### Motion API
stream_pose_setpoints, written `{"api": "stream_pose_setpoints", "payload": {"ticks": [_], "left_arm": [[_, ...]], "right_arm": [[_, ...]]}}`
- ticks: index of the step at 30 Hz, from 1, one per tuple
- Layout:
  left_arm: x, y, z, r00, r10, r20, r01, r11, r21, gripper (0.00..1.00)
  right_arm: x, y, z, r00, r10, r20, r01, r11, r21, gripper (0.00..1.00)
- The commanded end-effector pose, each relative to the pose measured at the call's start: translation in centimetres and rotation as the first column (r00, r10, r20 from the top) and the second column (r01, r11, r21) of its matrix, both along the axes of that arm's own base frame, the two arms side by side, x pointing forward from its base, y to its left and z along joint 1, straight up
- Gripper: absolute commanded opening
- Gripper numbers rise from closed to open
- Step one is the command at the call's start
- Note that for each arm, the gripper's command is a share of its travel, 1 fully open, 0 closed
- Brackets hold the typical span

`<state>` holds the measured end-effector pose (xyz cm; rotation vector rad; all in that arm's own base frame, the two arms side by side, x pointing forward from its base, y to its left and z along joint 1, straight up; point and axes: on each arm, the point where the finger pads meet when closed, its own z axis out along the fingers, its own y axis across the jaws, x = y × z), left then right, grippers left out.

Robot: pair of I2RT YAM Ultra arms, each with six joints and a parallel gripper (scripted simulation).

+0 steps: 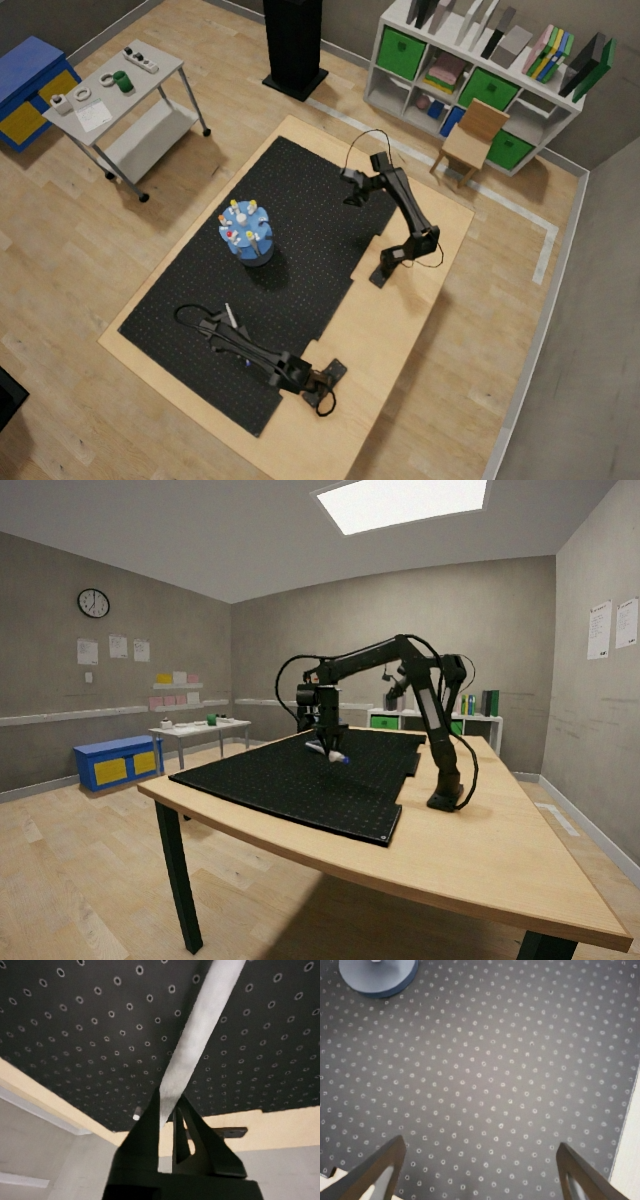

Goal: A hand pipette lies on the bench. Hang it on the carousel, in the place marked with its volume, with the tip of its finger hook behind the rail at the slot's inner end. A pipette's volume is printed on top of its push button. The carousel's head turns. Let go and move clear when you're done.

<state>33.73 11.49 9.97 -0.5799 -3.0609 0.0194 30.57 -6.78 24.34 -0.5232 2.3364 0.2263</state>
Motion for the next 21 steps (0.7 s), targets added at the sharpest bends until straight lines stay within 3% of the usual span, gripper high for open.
{"api": "stream_pose_setpoints", "payload": {"ticks": [1,10,15,19,21], "left_arm": [[1.2,0.0,1.6,0.975,-0.207,0.074,0.206,0.978,0.027,0.12],[1.1,0.1,1.2,0.925,-0.374,0.063,0.373,0.927,0.028,0.12],[-0.7,-0.7,0.8,0.84,-0.54,0.047,0.54,0.842,0.019,0.12],[0.1,-0.4,1.6,0.75,-0.658,0.062,0.656,0.753,0.049,0.12],[0.1,-0.4,1.6,0.75,-0.658,0.062,0.656,0.753,0.049,0.12]], "right_arm": [[0.3,-0.2,0.9,0.999,0.004,0.039,-0.004,1.0,-0.005,1.0],[0.3,-0.2,0.9,0.999,0.004,0.039,-0.004,1.0,-0.005,1.0],[0.3,-0.2,0.9,0.999,0.004,0.039,-0.004,1.0,-0.005,1.0],[0.3,-0.2,0.9,0.999,0.004,0.039,-0.004,1.0,-0.005,1.0],[0.3,-0.2,0.9,0.999,0.004,0.039,-0.004,1.0,-0.005,1.0]]}}
